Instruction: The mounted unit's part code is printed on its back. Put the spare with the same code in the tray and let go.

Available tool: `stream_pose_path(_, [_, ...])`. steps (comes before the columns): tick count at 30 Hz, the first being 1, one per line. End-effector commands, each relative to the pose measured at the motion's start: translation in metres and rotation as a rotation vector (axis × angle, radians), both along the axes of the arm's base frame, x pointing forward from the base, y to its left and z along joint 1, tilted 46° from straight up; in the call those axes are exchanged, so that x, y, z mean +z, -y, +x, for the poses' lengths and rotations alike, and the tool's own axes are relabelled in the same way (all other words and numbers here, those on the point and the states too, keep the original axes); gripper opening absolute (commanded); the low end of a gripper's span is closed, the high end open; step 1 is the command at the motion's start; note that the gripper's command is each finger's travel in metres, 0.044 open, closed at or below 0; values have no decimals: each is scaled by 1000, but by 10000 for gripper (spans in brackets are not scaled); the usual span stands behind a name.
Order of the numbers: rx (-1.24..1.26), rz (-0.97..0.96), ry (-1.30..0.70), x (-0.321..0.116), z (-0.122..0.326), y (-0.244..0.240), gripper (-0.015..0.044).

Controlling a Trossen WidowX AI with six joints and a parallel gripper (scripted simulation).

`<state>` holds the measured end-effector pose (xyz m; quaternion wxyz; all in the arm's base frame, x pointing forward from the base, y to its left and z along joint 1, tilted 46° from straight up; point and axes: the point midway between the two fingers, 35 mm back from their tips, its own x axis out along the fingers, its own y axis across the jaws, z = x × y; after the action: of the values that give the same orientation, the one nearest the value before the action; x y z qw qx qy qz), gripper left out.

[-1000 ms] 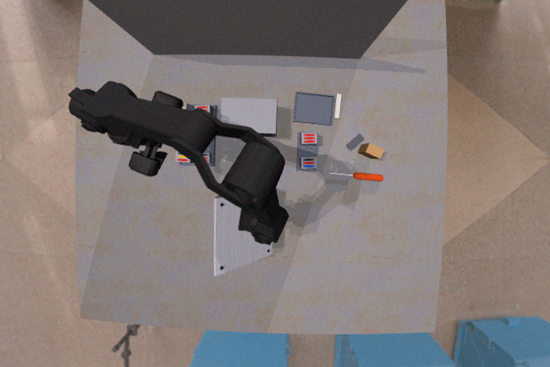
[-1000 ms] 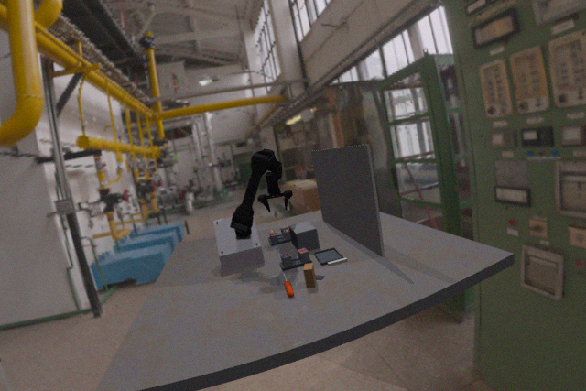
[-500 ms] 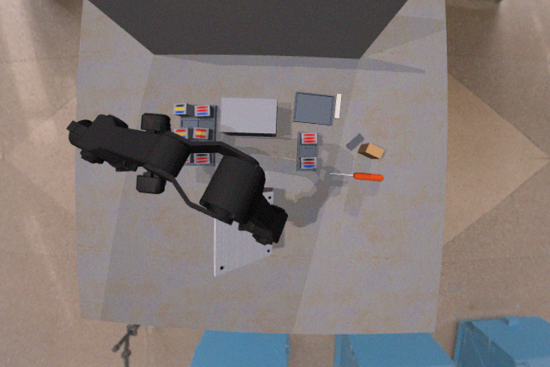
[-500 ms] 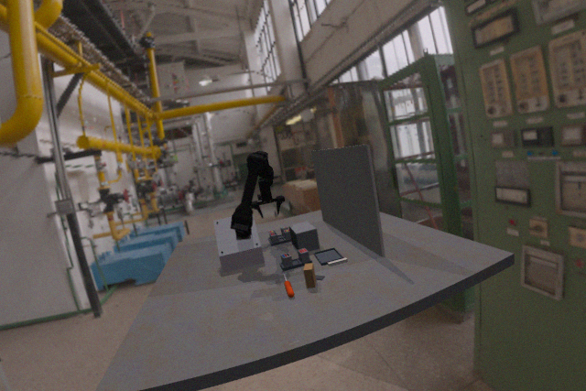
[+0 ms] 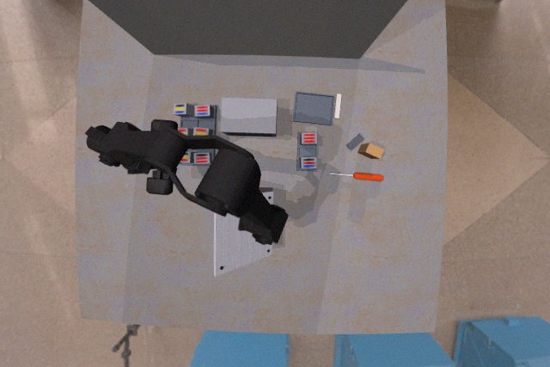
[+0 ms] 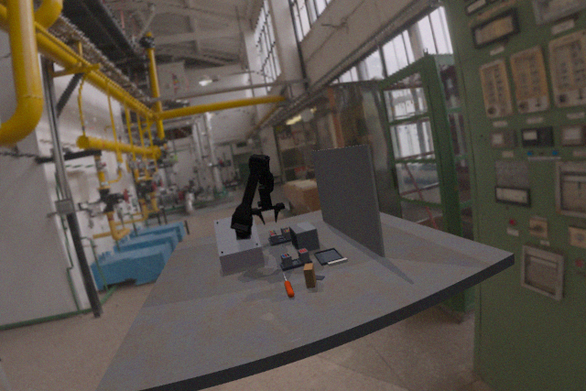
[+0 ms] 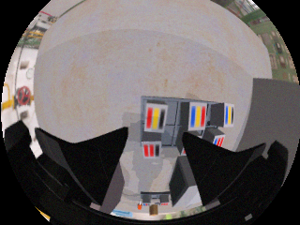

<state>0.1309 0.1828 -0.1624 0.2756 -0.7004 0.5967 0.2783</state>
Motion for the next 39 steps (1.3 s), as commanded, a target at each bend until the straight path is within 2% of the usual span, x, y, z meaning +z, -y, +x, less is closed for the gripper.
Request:
stream_pose_path(1, [6,-7,-2,-2,0,4,300])
stream_pose_path(39, [6,-7,0,-48,12,44,300])
